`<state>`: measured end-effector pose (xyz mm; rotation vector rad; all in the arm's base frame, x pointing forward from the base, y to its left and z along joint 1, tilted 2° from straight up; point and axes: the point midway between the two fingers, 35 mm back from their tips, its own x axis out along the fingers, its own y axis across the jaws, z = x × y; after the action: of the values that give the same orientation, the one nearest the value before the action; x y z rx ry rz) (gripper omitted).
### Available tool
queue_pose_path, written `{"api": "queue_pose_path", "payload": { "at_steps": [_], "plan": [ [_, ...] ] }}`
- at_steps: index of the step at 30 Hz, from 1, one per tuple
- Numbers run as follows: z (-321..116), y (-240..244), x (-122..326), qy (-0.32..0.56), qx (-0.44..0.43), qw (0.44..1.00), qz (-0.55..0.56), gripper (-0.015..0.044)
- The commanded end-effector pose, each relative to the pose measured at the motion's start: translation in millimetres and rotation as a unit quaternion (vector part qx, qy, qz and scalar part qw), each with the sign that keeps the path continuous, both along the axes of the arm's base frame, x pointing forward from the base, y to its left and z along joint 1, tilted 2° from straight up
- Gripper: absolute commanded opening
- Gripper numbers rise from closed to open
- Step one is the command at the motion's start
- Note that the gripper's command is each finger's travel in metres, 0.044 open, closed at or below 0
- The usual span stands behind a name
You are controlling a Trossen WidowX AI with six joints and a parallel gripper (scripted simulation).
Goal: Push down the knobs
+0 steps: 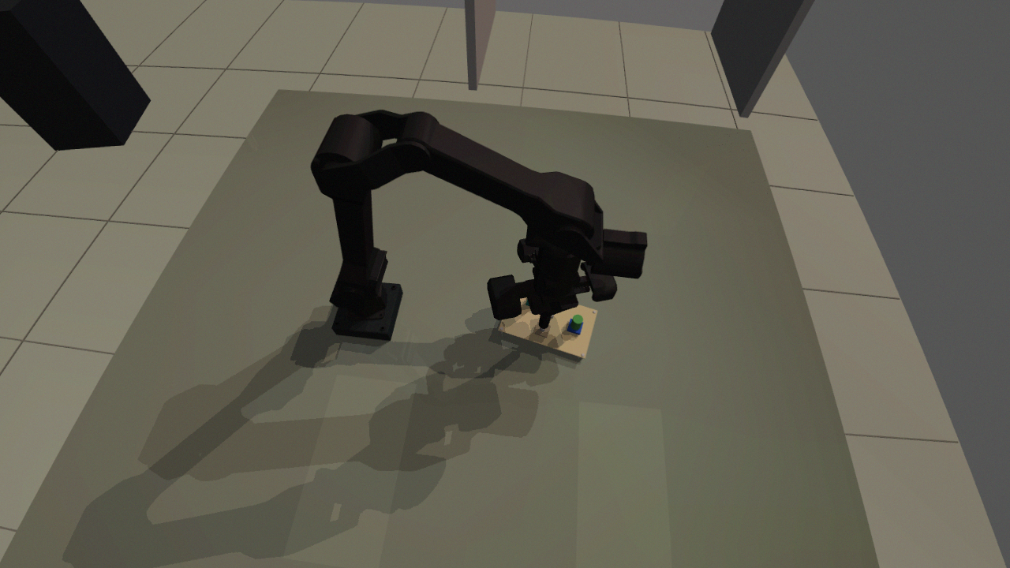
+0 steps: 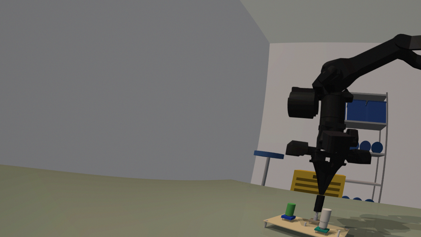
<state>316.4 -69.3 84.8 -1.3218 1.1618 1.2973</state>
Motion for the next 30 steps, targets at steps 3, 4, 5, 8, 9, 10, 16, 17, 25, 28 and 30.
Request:
{"api": "queue_pose_path", "payload": {
  "at_steps": [3,4,5,8,9,10,16,17,25,28,30],
  "plan": [
    [-2.5,-0.4,0.0,0.001,0.000,1.000,0.001,0.0000],
    [-2.7,-0.4,0.0,0.001,0.000,1.000,0.001,0.0000],
    [-3.0,-0.4,0.0,0.001,0.000,1.000,0.001,0.0000],
    [-3.8,-0.4,0.0,0.001,0.000,1.000,0.001,0.0000],
    [-3.6,-0.4,0.0,0.001,0.000,1.000,0.001,0.0000],
    [-3.1,-0.4,0.0,0.001,0.000,1.000,0.001,0.0000],
    [-2.1,-0.3,0.0,0.001,0.000,1.000,0.001,0.0000],
    [-2.1,-0.3,0.0,0.001,0.000,1.000,0.001,0.0000],
    [-2.8,-0.4,0.0,0.001,0.000,1.000,0.001,0.0000],
    [-4.8,-0.4,0.0,0.001,0.000,1.000,0.001,0.0000],
    [-5.8,-0.4,0.0,0.001,0.000,1.000,0.001,0.0000]
  ]
}}
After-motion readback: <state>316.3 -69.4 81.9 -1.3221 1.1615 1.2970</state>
